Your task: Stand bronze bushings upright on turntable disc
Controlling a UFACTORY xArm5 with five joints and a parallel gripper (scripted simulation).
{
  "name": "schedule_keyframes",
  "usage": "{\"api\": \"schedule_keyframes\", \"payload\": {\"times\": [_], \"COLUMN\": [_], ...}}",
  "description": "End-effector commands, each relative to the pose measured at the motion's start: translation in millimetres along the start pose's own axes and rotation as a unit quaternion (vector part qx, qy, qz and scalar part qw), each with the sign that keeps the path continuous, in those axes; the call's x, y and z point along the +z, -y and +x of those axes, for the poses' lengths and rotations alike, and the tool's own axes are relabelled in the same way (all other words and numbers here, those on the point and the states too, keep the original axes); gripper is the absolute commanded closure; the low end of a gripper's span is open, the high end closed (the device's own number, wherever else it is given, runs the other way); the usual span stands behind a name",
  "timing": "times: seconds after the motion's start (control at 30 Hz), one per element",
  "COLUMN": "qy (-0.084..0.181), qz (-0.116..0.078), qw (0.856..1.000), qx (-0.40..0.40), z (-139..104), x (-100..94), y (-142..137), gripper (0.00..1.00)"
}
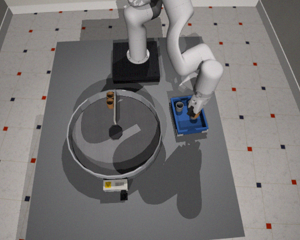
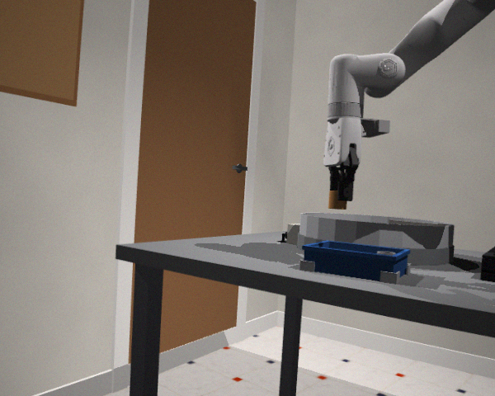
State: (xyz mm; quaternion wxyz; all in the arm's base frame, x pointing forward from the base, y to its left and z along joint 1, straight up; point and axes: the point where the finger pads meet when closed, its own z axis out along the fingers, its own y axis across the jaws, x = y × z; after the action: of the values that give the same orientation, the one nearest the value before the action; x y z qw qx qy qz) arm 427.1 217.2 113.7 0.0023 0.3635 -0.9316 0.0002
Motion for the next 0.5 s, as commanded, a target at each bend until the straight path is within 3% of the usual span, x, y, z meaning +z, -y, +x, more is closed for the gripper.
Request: {"api": "schedule_keyframes", "payload": {"times": [0.0, 0.07, 0.13, 0.47], "qy": [0.003, 0.003, 0.003, 0.003], "qz": [0.001, 0.001, 0.001, 0.002], "qw": [1.0, 1.0, 1.0, 1.0], "qx": [0.0, 0.0, 0.0, 0.0], "z": [33, 48, 48, 129], "x": [-2.3, -2.2, -2.2, -1.8], "y": [30, 44, 44, 115], "gripper": [1.0, 1.0, 1.0, 1.0]}}
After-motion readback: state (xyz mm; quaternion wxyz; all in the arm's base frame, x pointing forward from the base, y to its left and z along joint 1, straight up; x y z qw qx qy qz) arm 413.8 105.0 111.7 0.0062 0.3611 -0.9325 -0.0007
